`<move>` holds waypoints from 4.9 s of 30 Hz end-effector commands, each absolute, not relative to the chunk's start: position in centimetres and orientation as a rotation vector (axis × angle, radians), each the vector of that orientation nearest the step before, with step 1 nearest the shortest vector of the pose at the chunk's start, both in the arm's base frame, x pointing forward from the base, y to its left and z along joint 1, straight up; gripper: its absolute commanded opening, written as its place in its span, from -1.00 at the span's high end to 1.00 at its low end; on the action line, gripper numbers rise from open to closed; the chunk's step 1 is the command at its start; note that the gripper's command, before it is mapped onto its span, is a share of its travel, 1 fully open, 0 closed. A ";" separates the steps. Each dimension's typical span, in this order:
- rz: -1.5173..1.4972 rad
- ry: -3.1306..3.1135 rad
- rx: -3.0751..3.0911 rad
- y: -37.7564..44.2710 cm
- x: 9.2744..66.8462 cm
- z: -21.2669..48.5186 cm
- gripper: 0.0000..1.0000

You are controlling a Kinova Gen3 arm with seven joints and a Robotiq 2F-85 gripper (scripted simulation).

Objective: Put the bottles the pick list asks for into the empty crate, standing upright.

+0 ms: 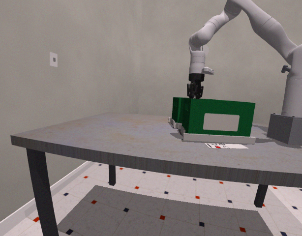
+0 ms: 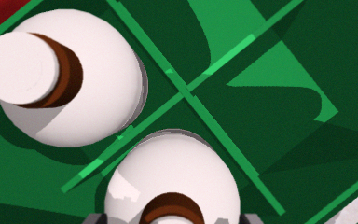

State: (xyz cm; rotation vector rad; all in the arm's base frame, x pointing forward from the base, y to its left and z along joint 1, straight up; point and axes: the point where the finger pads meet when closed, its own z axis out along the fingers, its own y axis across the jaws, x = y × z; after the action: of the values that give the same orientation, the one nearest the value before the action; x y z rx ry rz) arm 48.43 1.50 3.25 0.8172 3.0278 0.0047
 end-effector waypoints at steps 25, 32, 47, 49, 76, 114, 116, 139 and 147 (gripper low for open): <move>0.005 3.026 0.817 1.5 48.5 4.4 -0.34; 0.005 3.026 0.817 1.5 48.5 6.3 -0.34; 0.005 3.026 0.817 1.5 48.4 9.7 -0.34; 0.005 3.026 0.817 1.5 48.4 10.3 -0.34; 0.006 3.026 0.817 8.0 44.5 14.6 -0.34; 0.006 3.026 0.817 21.7 36.3 20.4 -0.34; 0.006 3.026 0.817 22.5 35.8 20.7 -0.34; 0.007 3.026 0.817 30.6 31.0 24.2 -0.34; 0.007 3.026 0.817 33.4 29.3 25.4 -0.34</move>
State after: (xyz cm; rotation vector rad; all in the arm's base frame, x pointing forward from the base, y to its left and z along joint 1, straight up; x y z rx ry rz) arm 29.74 32.65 24.99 0.8169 3.0278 0.0061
